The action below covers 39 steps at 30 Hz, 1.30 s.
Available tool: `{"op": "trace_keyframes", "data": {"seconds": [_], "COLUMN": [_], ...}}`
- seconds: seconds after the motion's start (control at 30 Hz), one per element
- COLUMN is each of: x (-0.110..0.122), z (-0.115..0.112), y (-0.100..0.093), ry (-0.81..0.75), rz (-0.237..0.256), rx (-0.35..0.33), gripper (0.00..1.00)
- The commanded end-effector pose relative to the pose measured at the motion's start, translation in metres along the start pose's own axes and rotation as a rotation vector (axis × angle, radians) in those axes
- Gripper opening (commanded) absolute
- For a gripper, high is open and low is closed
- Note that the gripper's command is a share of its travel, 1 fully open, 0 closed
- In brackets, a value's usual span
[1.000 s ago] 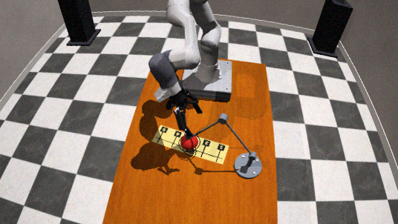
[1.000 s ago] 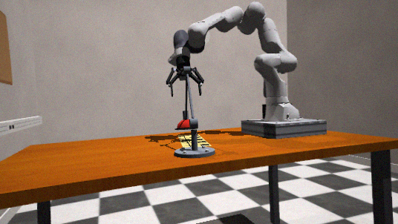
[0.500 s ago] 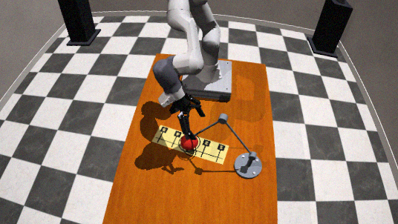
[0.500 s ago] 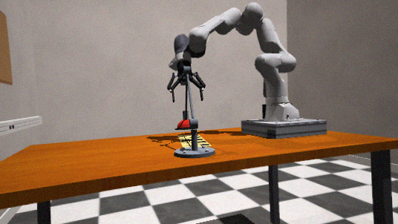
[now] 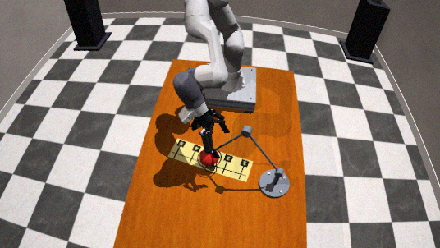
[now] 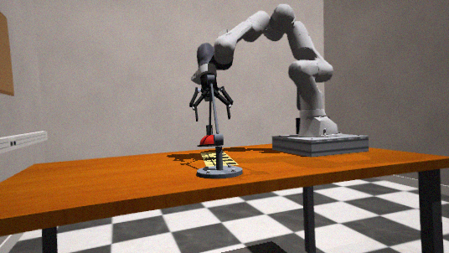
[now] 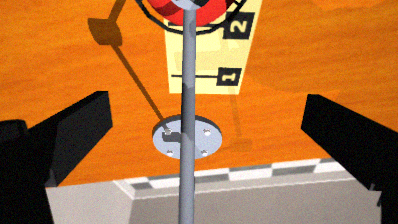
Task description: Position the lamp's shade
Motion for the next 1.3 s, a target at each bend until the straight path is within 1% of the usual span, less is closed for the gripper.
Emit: {"op": "trace_keyframes", "data": {"seconds": [0.0, 0.4, 0.43, 0.9, 1.27], "x": [-0.0059, -0.0136, -0.0134, -0.0099, -0.0107], "z": [0.0013, 0.0028, 0.0028, 0.0023, 0.0025], "y": [0.0007, 0.0034, 0.0034, 0.0035, 0.0033], "ry": [0.01, 0.015, 0.015, 0.009, 0.01], "rz": [0.015, 0.033, 0.032, 0.024, 0.026], "rx": [0.001, 0.003, 0.003, 0.003, 0.003], "gripper": [1.0, 1.0, 0.1, 0.1, 0.1]}}
Point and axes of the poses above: the point where the finger pads meet when closed, its own y axis out along the fingers, its own x axis across the jaws, z = x × y, the point moved 1 cm from there along -y, back along the fingers, and after that the axes turned 5 degrees about -y, right-handed, at the moved point
